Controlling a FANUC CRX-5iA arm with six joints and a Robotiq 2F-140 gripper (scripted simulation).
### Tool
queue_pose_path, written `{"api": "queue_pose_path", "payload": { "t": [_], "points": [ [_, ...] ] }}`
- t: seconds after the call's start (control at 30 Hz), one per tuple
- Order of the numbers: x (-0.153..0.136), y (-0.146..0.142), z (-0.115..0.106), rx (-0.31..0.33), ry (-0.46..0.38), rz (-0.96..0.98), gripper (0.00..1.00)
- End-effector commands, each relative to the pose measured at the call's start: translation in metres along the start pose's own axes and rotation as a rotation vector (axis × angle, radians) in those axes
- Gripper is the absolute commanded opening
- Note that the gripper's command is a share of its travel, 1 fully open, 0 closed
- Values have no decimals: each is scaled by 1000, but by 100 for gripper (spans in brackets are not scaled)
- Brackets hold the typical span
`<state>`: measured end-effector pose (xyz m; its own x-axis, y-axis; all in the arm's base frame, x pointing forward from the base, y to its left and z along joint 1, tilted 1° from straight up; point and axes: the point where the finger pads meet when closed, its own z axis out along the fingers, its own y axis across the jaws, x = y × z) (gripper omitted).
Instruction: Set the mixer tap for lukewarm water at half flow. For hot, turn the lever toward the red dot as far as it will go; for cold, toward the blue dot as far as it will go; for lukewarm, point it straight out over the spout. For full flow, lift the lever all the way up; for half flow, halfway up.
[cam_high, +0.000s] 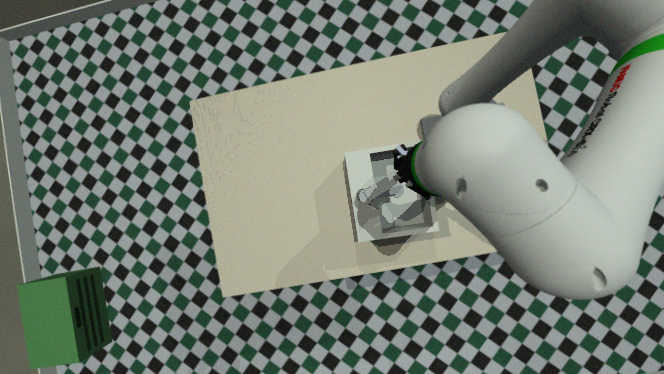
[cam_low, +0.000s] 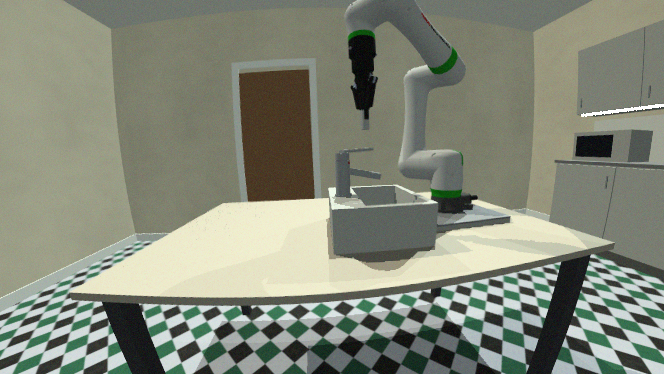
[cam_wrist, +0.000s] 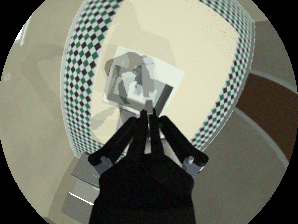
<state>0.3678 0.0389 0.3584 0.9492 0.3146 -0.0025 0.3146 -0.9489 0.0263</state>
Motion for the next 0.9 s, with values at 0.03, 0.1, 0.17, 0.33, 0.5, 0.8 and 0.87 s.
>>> {"api": "queue_pose_path", "payload": {
  "t": [0.03,0.1,0.17,0.33,0.5,0.8,0.87],
  "points": [
    [0,0,0,0,0,0,0],
    [0,0,0,0,0,0,0],
    [0,0,0,0,0,0,0],
    [0,0,0,0,0,0,43],
    [0,0,0,0,0,0,43],
    [0,0,0,0,0,0,43],
    [0,0,0,0,0,0,43]
  ]
}}
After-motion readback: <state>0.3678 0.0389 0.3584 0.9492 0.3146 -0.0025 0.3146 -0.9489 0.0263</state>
